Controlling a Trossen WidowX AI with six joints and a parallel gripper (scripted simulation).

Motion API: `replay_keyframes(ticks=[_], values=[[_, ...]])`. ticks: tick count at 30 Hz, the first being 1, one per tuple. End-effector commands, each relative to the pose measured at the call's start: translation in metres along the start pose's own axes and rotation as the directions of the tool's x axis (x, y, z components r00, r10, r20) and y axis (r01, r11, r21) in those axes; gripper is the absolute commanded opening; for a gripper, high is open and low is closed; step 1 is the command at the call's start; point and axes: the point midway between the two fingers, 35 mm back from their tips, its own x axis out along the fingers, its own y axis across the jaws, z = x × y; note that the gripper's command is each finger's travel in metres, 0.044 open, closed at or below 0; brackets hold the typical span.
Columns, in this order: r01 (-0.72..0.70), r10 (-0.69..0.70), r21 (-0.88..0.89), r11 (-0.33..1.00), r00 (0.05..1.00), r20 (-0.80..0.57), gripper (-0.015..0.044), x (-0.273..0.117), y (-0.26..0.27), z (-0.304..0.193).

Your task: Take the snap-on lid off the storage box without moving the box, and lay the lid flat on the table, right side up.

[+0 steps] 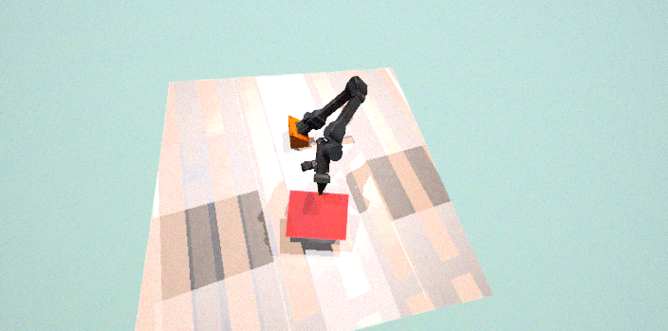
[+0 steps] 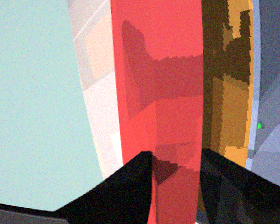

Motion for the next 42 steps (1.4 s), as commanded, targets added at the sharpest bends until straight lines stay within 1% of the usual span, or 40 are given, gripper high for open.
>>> replay_keyframes(ticks=[1,18,42], values=[[-0.01,0.01,-0.007,1.0,1.0,-0.001,0.0,-0.002,0.01,0.0],[-0.01,0.01,-0.008,1.0,1.0,-0.001,0.0,-0.006,0.036,0.0],[-0.01,0.01,-0.008,1.0,1.0,0.0,0.0,-0.022,0.063,0.0]])
